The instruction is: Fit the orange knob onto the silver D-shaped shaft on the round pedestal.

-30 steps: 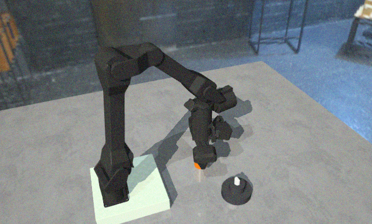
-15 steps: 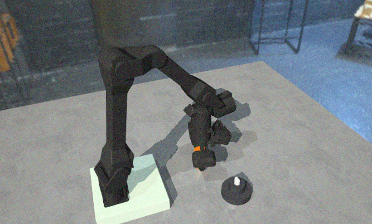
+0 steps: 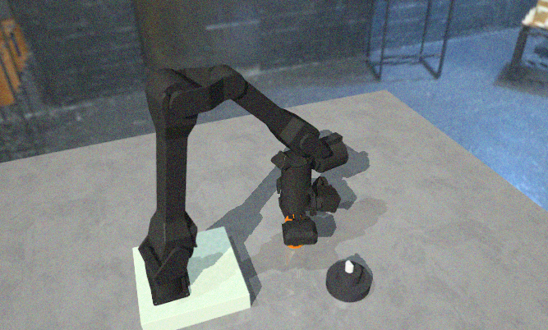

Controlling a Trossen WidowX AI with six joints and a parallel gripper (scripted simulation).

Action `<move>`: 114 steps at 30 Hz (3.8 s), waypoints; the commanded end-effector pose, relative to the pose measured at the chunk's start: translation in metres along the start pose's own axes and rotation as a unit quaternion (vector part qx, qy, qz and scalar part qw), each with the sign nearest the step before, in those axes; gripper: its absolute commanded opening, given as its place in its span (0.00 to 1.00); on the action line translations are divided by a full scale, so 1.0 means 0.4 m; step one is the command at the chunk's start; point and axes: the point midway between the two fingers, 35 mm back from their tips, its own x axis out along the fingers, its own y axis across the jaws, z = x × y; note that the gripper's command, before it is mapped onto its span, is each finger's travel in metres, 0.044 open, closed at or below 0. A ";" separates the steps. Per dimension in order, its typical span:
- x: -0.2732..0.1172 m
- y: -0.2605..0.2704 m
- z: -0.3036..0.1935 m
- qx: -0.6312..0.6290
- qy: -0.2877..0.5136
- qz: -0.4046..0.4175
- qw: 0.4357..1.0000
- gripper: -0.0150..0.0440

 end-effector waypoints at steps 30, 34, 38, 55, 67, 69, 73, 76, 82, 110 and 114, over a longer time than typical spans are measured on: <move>-0.348 0.006 -0.002 0.000 -0.007 0.046 0.999 0.25; -0.369 0.007 -0.005 -0.001 -0.007 0.093 0.996 0.25; -0.391 0.007 -0.008 -0.001 -0.007 0.136 0.991 0.25; -0.479 0.011 -0.021 -0.003 -0.007 0.314 0.949 0.25; -0.539 0.015 -0.030 -0.003 -0.006 0.434 0.901 0.25; -0.548 0.016 -0.031 -0.004 -0.006 0.453 0.892 0.25; -0.552 0.016 -0.032 -0.003 -0.006 0.460 0.888 0.25; -0.552 0.016 -0.032 -0.004 -0.006 0.462 0.887 0.25; -0.548 0.013 -0.032 -0.004 -0.006 0.487 0.873 0.25; -0.540 0.009 -0.033 -0.001 -0.004 0.500 0.866 0.25; -0.540 0.009 -0.033 -0.001 -0.004 0.500 0.866 0.25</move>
